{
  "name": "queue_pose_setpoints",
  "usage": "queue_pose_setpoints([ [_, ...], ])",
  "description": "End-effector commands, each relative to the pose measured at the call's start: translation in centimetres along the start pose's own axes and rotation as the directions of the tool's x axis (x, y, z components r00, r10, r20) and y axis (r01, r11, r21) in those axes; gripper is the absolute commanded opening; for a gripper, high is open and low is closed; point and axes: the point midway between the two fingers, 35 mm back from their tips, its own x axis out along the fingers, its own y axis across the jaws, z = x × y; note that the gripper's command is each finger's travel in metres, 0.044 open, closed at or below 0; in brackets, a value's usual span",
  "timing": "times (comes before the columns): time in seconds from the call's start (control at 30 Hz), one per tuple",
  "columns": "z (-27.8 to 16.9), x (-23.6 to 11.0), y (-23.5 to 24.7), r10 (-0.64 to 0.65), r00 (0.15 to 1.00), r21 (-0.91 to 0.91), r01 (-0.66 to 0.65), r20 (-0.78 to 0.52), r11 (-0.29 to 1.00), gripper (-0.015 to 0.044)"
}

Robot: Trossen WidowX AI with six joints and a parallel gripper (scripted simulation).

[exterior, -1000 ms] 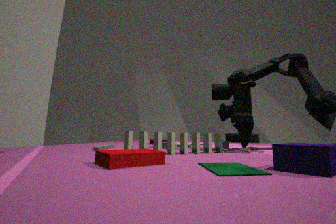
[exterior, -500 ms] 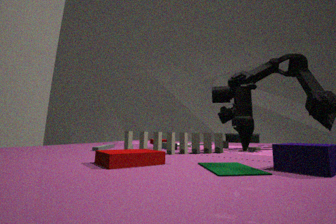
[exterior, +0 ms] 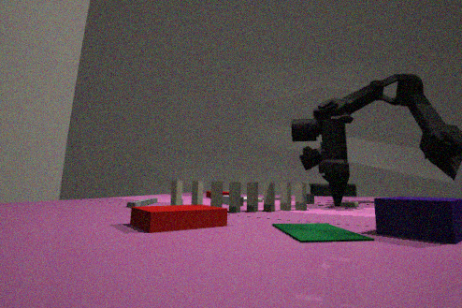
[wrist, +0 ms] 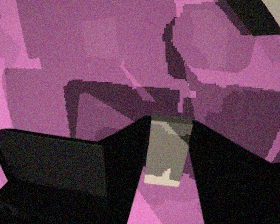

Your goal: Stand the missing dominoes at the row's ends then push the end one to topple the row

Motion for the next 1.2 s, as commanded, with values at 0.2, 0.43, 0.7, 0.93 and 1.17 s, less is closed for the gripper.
queue_pose_setpoints([
  [0.2,0.3,-5.2,0.1,-0.001,1.000,-0.006,0.001,-0.001,1.000,0.0107],
  [0.43,0.7,-12.0,0.3,0.002,1.000,-0.007,-0.002,-0.002,1.000,0.0107],
  [0.7,1.1,-12.2,2.9,0.012,1.000,-0.118,-0.012,0.003,0.993,0.0107],
  [0.93,-0.1,-12.9,14.6,0.036,0.999,-0.658,-0.024,0.005,0.753,0.0107],
  [1.17,-4.6,-12.2,24.1,0.016,1.000,-0.968,-0.007,-0.003,0.249,0.0107],
])
